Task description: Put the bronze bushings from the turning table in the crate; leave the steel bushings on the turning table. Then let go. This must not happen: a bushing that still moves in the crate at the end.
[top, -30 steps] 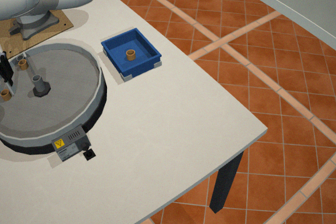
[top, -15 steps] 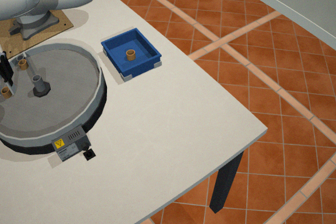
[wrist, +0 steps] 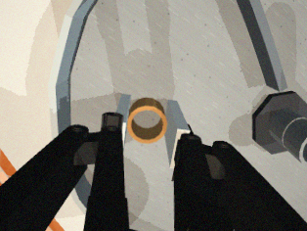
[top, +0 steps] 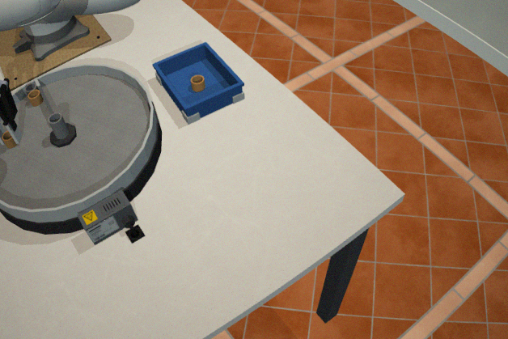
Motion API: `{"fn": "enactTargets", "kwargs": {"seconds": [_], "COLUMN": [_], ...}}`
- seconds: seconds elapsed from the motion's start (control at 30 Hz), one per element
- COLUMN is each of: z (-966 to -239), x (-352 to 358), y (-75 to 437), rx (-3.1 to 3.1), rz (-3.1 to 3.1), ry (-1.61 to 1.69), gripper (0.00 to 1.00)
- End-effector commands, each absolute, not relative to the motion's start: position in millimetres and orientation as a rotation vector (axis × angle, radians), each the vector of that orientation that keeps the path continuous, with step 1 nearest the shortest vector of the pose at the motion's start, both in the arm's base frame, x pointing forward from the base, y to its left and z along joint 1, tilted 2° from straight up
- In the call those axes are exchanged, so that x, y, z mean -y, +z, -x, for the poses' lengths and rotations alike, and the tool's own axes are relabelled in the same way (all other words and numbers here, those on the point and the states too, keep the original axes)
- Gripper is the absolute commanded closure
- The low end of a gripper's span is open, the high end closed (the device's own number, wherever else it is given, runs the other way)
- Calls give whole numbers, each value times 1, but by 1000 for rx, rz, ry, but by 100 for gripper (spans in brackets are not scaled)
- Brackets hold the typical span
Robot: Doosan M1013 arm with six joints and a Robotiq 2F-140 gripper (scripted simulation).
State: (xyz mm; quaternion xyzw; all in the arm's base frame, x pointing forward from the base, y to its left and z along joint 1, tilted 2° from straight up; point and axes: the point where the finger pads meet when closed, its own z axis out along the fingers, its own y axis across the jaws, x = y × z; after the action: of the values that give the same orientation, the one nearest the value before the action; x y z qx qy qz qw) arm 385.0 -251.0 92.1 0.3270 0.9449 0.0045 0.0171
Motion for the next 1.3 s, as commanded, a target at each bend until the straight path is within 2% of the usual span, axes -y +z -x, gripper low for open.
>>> {"fn": "enactTargets", "kwargs": {"seconds": [0.0,0.83,1.27], "z": [-385,-385,-384], "x": [251,251,251], "y": [92,94,129], "rx": [-2936,-2936,-2936], "rz": [-1016,-1016,-1016], "ry": [14,14,14], "gripper": [100,100,100]}}
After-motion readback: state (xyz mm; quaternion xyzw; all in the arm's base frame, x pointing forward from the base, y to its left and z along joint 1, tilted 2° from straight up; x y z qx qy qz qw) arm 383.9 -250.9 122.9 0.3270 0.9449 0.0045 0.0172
